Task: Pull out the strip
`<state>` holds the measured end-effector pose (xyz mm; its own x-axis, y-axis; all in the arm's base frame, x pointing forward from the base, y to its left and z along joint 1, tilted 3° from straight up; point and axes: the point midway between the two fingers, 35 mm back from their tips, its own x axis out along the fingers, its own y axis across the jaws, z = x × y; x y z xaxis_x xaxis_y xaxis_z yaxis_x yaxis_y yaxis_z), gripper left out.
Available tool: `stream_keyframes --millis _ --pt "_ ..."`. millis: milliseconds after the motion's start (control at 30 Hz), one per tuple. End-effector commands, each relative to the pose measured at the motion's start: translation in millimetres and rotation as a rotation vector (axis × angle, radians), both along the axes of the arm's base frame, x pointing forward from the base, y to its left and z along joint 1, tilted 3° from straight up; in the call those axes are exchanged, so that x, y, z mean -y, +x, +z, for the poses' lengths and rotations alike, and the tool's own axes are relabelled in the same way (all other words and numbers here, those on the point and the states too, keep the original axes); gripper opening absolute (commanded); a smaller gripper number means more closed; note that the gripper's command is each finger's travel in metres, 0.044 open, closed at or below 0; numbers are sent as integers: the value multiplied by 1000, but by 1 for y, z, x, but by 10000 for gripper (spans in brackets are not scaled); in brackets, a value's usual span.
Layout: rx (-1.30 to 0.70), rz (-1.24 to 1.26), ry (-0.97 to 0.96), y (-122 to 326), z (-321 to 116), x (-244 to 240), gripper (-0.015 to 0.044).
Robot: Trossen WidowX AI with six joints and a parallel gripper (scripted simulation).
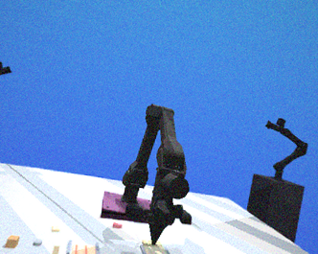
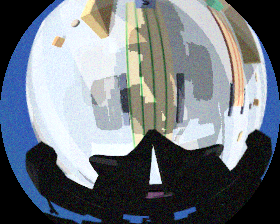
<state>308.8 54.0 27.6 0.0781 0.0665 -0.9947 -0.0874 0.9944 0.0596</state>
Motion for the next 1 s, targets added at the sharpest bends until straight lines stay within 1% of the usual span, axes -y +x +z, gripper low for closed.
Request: stream_keyframes --millis 0,967 --pt "-27 -5 -7 -13 -6 2 0" --pt "-31 -5 -7 -56 -10 5 0"
